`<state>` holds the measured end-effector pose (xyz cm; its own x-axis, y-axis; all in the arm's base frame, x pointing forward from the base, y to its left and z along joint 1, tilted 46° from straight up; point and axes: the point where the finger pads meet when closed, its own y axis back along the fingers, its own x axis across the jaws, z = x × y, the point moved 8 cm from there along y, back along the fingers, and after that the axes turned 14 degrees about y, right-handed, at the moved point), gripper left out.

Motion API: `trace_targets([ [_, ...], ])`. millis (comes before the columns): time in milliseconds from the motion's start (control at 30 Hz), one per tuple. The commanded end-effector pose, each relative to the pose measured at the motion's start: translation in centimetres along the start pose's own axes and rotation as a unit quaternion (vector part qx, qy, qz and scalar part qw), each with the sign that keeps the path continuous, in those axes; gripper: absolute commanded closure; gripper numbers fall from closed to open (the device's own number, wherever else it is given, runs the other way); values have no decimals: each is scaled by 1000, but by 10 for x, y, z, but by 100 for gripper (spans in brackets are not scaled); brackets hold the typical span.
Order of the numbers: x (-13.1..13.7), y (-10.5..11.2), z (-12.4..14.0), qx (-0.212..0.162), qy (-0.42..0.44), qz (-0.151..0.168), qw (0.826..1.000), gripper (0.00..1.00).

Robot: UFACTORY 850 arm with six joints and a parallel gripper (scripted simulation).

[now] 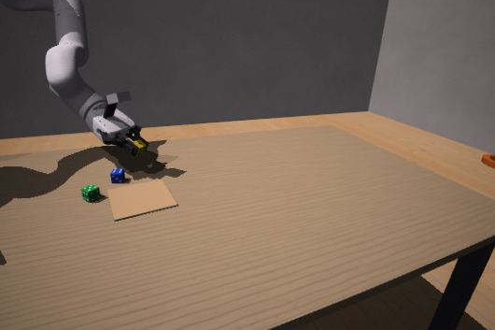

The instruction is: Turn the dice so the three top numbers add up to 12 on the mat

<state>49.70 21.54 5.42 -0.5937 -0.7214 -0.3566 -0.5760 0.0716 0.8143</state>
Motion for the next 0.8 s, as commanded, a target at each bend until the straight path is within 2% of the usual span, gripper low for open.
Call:
trace_targets([
  [0, -3, -6, 10, 0, 0, 0, 1000, 73],
  [300, -10, -19, 35, 0, 0, 0, 1000, 73],
  [767, -12, -24, 43, 0, 0, 0, 1000, 73],
])
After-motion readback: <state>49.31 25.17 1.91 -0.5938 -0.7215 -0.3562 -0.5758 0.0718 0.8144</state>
